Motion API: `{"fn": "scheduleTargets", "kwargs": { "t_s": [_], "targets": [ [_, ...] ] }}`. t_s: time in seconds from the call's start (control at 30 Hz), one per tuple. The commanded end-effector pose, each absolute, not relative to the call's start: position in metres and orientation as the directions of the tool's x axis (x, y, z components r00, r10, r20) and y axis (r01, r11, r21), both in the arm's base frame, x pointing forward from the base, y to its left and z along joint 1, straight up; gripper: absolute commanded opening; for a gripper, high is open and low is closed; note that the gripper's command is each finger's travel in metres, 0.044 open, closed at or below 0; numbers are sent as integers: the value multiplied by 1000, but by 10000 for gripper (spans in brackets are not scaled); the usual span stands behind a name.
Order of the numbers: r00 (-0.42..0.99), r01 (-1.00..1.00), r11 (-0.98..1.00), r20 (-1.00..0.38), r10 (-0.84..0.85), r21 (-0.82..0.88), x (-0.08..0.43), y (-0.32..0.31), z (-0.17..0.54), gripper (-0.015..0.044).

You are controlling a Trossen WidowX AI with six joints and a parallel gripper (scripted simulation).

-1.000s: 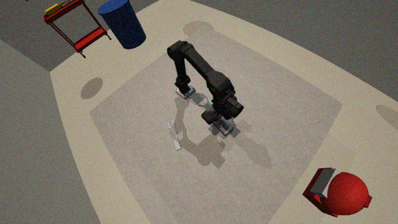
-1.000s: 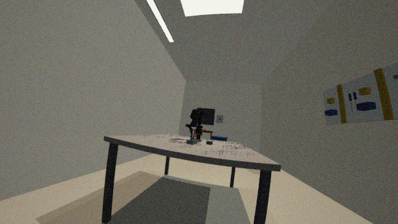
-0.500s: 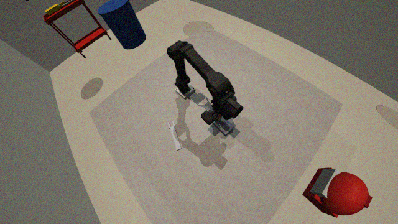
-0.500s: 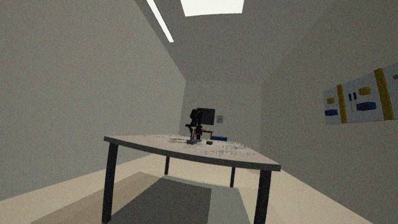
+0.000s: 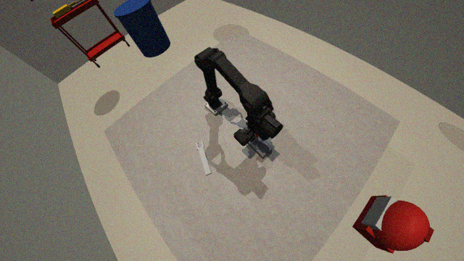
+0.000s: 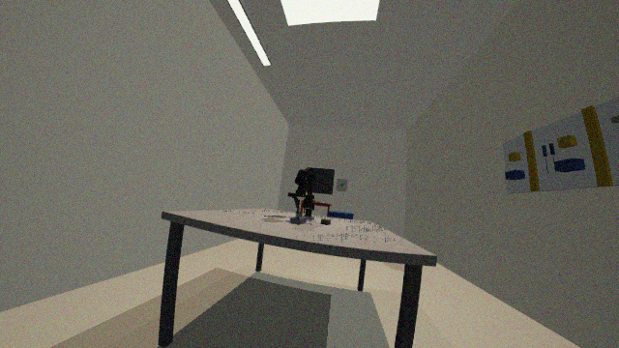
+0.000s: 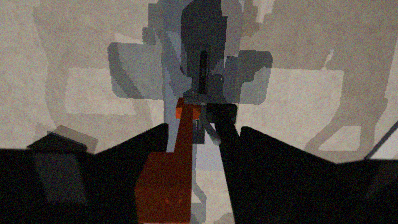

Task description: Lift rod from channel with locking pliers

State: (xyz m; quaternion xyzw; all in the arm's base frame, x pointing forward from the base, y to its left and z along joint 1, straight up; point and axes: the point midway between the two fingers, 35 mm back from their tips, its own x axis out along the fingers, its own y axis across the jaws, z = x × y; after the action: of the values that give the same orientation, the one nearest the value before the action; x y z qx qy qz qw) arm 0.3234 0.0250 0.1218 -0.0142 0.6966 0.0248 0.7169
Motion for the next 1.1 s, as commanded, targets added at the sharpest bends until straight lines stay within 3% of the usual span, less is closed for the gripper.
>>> {"fn": "scheduleTargets", "kwargs": {
  "t_s": [0.0,0.3,0.47,1.07],
  "targets": [
    [29,-60,998,-999,12,10,324,24,122,226],
    [29,-60,998,-999,12,10,324,24,122,226],
    [29,-60,998,-999,12,10,324,24,122,106],
    [29,-60,998,-999,16,14,324,22,129,106]
  ]
}}
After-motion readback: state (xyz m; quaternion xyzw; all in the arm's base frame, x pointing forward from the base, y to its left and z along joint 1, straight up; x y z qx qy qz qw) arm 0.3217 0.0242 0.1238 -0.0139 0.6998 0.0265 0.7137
